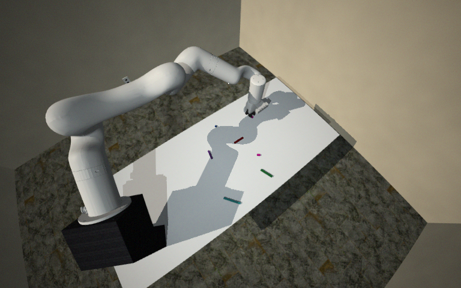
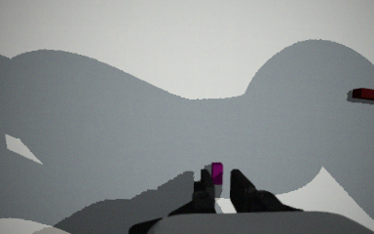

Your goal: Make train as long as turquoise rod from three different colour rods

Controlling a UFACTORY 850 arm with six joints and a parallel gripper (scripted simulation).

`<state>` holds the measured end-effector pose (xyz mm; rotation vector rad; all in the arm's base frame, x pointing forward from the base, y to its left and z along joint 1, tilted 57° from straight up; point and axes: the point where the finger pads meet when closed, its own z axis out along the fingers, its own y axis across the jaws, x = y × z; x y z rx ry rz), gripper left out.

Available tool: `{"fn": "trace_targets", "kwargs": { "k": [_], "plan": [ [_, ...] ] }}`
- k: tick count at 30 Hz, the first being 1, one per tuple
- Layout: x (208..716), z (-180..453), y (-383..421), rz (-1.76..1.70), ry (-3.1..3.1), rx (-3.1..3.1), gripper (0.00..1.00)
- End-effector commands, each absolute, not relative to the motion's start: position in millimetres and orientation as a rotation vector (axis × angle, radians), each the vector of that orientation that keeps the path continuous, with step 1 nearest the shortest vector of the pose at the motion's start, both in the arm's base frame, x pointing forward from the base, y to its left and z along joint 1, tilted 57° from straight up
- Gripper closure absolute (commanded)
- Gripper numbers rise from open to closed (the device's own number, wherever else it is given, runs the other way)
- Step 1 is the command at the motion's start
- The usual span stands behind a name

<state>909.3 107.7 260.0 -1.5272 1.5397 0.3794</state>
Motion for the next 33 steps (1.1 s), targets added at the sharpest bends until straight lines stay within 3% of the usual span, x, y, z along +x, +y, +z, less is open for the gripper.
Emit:
{"fn": "trace_targets", "kwargs": {
  "k": [1, 33],
  "plan": [
    [909.6, 261.1, 106.7, 0.377, 1.539, -1.526, 0.76],
    [912.1, 257.6, 111.6, 0.377, 1.539, -1.526, 0.76]
  ]
}}
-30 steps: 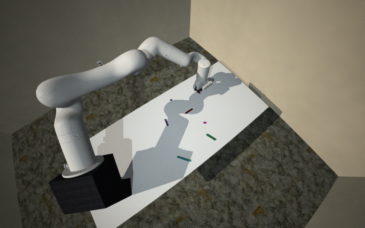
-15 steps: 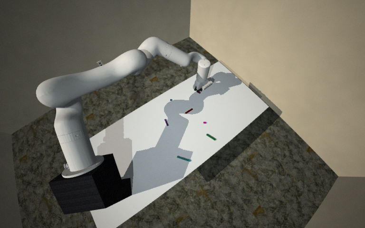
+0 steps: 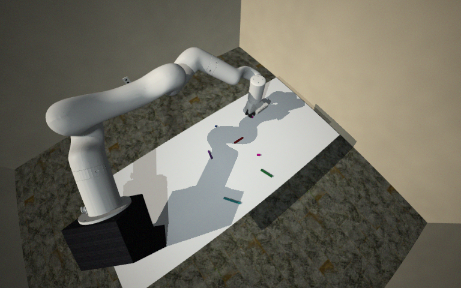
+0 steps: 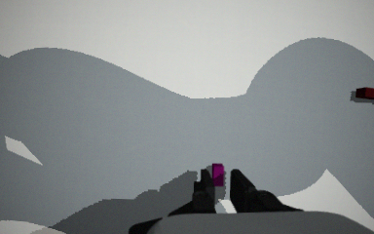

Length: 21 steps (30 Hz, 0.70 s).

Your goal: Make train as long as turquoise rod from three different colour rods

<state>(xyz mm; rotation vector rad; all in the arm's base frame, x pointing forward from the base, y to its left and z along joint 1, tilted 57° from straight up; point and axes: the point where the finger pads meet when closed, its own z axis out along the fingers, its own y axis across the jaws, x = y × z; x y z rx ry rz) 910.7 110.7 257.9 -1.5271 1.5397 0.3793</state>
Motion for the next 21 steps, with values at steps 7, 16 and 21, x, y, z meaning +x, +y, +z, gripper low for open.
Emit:
{"fn": "trace_targets", "kwargs": {
  "k": [7, 16, 21],
  "plan": [
    [913.6, 255.4, 114.7, 0.377, 1.539, -1.526, 0.76],
    [914.9, 253.5, 117.3, 0.377, 1.539, -1.526, 0.76],
    [914.9, 253.5, 117.3, 0.377, 1.539, -1.526, 0.76]
  ]
}}
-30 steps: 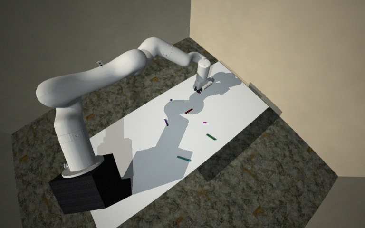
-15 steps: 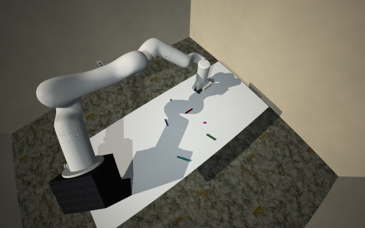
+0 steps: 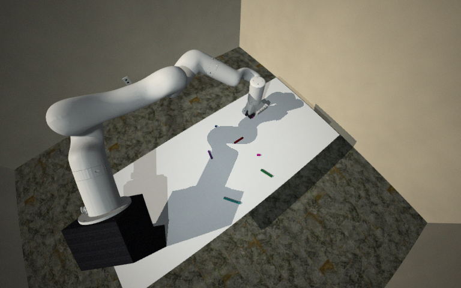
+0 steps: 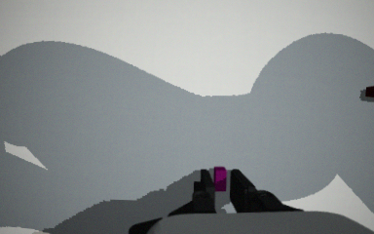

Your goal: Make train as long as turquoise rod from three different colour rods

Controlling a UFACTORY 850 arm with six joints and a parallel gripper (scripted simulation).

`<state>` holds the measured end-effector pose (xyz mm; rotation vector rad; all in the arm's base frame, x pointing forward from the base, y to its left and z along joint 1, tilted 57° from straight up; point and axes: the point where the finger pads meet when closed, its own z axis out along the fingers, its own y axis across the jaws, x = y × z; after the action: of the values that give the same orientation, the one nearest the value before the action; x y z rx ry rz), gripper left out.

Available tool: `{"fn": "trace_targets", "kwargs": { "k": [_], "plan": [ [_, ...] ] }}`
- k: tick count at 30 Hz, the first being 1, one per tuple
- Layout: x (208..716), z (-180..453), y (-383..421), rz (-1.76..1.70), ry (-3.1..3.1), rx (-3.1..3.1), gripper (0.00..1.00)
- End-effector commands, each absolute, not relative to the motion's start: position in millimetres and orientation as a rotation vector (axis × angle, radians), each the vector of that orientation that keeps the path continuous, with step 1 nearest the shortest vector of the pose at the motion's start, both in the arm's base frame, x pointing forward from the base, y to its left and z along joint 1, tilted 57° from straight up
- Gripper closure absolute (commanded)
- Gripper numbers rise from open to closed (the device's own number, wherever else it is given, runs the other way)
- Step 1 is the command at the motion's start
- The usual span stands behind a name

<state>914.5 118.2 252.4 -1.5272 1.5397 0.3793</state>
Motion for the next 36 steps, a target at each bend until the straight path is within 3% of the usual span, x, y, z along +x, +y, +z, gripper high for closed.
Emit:
{"fn": "trace_targets", "kwargs": {
  "k": [1, 33, 34, 36],
  "plan": [
    [914.9, 253.5, 117.3, 0.377, 1.539, -1.526, 0.76],
    [914.9, 253.5, 117.3, 0.377, 1.539, -1.526, 0.76],
    [914.9, 253.5, 117.3, 0.377, 1.539, -1.526, 0.96],
    [914.9, 253.5, 117.3, 0.377, 1.539, -1.526, 0.96]
  ]
}}
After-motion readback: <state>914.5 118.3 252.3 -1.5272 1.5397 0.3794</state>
